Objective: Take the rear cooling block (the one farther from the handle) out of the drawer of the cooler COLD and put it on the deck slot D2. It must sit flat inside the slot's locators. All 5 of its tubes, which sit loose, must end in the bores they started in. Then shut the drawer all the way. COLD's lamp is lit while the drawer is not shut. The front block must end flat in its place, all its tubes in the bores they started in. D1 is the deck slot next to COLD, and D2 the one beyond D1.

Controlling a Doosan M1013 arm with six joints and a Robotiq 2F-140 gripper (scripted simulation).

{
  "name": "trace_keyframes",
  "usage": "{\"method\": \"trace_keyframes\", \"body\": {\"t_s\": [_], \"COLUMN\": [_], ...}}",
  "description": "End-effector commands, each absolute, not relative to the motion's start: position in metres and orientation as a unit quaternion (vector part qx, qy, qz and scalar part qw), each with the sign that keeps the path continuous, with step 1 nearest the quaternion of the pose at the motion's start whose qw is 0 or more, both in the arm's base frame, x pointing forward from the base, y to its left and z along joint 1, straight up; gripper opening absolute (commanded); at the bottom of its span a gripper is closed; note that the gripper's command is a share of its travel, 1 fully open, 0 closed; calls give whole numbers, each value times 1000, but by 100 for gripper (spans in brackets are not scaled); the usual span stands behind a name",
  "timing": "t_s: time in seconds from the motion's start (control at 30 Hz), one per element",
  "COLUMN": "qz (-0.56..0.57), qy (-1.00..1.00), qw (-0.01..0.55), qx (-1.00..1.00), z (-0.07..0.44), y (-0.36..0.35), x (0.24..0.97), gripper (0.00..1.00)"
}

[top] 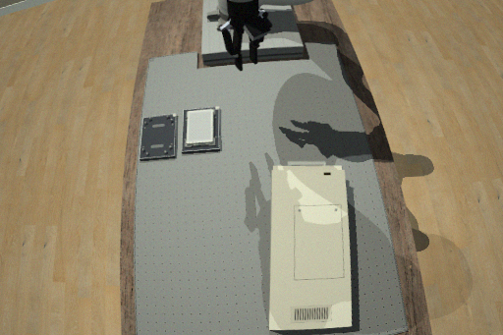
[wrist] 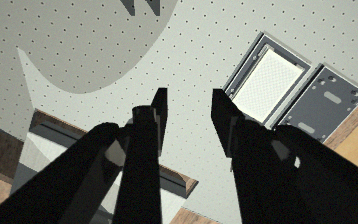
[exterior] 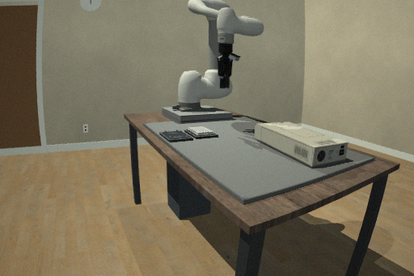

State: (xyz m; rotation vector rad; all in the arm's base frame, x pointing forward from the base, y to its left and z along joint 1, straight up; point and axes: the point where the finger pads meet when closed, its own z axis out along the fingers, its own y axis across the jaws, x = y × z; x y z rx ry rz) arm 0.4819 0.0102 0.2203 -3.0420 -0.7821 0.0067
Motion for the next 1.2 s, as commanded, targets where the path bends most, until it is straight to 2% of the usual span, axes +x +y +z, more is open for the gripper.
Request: {"method": "trace_keyframes", "body": {"t_s": [0.0,1.17], "qz": [1,0], "qy": [-313,-668], "qw": [3,3], "qx": [-950,-744], "z": [219,219], "y": [10,10], "x": [480,480], "gripper": [34,34]}}
